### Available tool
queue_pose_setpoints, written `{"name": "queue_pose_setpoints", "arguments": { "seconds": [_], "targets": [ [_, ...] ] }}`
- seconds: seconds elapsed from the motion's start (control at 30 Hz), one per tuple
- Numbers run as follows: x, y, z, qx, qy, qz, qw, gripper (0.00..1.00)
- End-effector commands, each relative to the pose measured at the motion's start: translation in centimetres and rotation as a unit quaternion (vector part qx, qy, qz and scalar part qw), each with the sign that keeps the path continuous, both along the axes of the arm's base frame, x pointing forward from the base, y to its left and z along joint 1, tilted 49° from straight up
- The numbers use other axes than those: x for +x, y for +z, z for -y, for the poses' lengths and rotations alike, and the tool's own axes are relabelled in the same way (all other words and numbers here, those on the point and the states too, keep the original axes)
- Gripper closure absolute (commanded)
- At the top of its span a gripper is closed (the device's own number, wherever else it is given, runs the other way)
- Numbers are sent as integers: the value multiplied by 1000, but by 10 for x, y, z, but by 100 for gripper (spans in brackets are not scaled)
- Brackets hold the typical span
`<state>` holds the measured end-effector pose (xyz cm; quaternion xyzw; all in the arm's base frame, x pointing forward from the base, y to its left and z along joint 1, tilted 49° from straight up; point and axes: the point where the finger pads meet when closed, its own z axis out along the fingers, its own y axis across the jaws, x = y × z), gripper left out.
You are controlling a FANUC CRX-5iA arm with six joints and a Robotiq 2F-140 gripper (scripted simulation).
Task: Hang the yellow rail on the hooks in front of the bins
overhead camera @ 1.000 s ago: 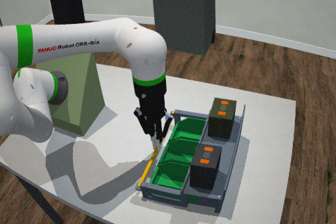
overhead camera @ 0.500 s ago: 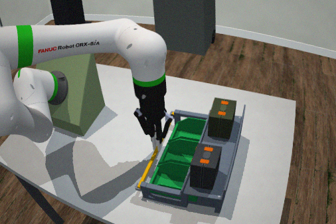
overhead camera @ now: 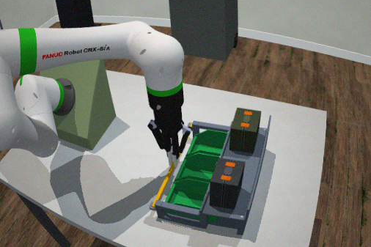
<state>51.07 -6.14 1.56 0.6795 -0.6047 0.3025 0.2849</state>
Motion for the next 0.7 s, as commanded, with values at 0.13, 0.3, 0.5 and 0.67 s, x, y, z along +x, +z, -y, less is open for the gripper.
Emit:
{"name": "queue_pose_setpoints", "arguments": {
  "seconds": [0.13,0.3,0.5,0.67],
  "targets": [
    [0,-1,1,0,0,0,1000,100],
    [0,-1,1,0,0,0,1000,100],
    [0,-1,1,0,0,0,1000,100],
    [0,-3,3,0,0,0,1000,100]
  ]
}}
